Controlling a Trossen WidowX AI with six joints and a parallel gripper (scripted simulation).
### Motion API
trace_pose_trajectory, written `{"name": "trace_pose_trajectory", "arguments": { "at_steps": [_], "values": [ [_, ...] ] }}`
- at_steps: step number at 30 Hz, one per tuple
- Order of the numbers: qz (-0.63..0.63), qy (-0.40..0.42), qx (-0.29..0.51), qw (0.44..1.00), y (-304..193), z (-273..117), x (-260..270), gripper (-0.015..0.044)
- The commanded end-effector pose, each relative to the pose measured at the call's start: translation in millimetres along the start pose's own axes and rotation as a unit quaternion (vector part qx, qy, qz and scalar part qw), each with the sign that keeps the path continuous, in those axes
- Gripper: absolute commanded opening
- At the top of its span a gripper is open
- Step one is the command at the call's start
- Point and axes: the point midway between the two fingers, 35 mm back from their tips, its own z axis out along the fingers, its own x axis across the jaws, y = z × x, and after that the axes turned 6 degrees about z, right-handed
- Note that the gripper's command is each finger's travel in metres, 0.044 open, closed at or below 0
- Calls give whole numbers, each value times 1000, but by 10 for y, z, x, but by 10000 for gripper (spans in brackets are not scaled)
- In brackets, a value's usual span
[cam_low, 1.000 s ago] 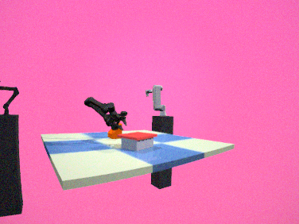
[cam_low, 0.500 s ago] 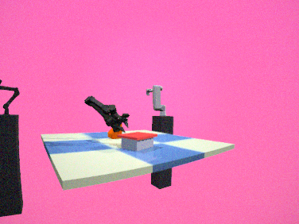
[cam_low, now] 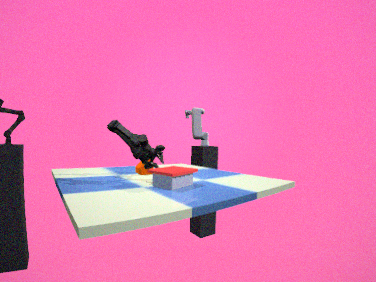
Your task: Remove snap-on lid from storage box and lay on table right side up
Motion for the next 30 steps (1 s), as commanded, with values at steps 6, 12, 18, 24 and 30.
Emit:
{"name": "trace_pose_trajectory", "arguments": {
  "at_steps": [6, 12, 18, 24, 30],
  "values": [
    [-2, -1, 2, 1000, -14, 147, -24, 235],
    [-2, -1, 2, 1000, -17, 204, -33, 228],
    [-2, -1, 2, 1000, -17, 204, -33, 188],
    [-2, -1, 2, 1000, -17, 204, -33, 148],
    [-2, -1, 2, 1000, -17, 204, -33, 50]
  ]
}}
